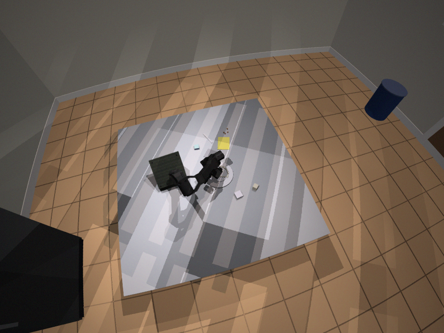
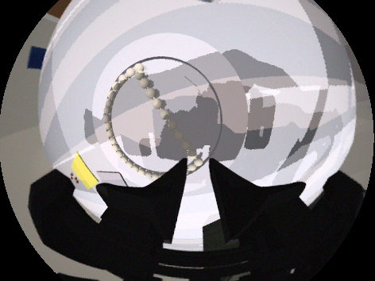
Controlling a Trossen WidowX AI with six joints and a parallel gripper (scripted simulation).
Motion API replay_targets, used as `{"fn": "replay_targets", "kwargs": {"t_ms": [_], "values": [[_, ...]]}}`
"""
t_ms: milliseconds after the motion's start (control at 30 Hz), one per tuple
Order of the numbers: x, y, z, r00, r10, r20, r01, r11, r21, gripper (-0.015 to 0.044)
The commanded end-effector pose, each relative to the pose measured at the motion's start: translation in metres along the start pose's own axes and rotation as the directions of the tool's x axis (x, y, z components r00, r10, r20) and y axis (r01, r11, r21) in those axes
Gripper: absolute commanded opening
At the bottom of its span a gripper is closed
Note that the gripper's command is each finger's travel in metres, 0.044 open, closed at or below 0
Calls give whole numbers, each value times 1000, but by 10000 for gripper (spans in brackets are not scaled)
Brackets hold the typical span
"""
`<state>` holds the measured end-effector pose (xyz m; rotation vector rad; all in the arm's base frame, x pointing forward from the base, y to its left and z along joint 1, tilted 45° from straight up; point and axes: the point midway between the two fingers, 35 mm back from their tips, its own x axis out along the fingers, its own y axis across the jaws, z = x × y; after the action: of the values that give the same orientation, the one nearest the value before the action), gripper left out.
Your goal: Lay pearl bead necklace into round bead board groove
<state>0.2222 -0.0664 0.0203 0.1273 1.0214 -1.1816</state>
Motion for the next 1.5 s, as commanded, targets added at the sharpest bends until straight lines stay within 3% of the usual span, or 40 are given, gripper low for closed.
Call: {"fn": "replay_targets", "kwargs": {"t_ms": [0,100,1467], "values": [[0,0,0,1000,1,0,-1,1000,0,67],[0,0,0,1000,1,0,-1,1000,0,0],[0,0,0,1000,1,0,-1,1000,0,0]]}}
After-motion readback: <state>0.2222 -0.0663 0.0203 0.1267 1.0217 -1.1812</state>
